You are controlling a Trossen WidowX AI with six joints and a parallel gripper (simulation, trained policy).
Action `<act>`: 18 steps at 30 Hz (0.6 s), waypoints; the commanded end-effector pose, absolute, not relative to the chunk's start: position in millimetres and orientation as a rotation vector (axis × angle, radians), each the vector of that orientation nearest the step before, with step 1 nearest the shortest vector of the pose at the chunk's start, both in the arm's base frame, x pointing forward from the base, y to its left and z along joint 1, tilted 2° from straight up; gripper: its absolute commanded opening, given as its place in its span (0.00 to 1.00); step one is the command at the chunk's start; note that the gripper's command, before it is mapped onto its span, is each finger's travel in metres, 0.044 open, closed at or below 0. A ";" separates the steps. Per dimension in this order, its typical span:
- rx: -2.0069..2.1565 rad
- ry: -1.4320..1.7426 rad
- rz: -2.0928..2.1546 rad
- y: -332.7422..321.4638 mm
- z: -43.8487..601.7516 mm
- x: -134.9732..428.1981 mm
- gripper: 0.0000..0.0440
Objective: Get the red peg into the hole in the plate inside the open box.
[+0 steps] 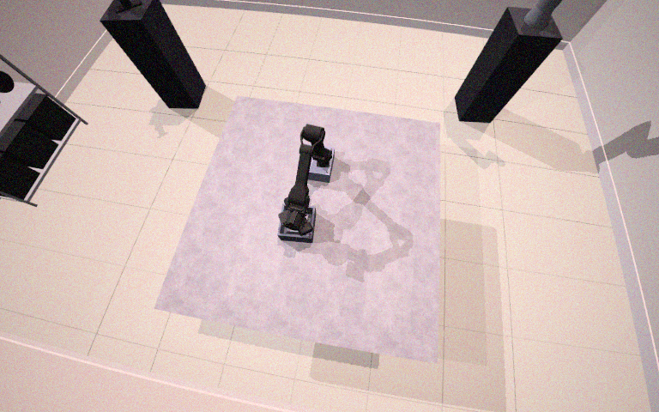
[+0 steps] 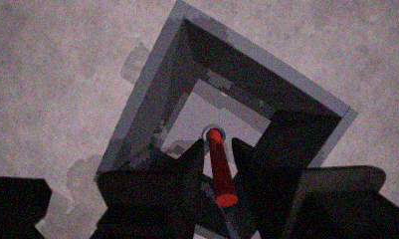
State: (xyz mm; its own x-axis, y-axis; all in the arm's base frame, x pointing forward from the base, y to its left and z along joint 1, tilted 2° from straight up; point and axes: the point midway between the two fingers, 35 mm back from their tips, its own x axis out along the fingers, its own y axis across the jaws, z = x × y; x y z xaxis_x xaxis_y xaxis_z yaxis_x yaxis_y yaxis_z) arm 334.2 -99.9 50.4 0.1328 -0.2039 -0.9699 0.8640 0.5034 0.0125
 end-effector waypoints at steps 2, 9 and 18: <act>0.677 1.221 -0.865 -101.8 42.8 336.6 0.36; 0.646 1.198 -0.847 -113.6 47.4 355.9 0.63; 0.610 1.154 -0.834 -132.8 56.9 380.2 1.00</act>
